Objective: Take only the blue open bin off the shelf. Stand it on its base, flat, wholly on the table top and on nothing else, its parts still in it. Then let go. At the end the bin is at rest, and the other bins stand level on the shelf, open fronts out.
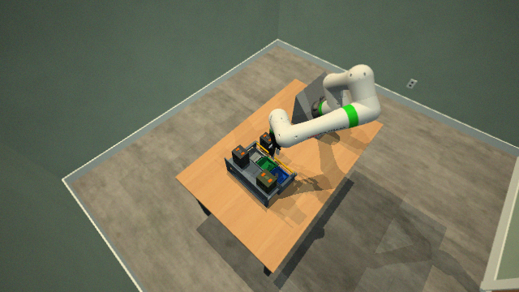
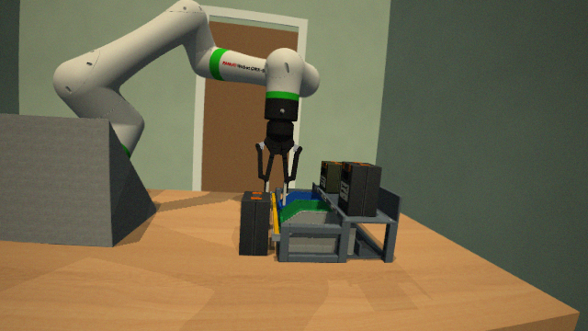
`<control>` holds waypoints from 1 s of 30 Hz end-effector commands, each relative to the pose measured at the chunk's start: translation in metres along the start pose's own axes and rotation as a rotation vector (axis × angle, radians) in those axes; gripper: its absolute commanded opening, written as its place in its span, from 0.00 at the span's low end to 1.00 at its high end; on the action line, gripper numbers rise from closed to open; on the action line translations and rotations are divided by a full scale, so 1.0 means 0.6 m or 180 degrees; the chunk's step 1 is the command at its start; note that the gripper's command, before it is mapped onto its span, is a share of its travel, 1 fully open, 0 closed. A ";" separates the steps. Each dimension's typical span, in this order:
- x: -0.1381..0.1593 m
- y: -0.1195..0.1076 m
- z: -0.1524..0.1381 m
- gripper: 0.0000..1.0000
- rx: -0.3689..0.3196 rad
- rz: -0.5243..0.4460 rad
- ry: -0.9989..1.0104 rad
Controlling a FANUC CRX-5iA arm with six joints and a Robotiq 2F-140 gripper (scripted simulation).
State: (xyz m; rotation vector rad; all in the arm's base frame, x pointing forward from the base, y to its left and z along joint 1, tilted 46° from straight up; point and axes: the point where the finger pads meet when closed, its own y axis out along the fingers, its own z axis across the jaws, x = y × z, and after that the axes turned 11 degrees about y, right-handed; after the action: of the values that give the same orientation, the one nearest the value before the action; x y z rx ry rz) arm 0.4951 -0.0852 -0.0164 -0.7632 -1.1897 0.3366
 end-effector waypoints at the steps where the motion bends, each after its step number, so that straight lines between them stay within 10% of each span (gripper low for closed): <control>1: 0.000 0.000 0.000 0.28 -0.0001 0.0000 0.0000; 30: 0.000 0.033 0.000 0.28 -0.0001 0.0000 0.0000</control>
State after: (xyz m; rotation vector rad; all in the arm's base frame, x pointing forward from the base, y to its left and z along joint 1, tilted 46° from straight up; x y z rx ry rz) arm 0.4976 -0.0729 -0.0283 -0.7631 -1.1896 0.3366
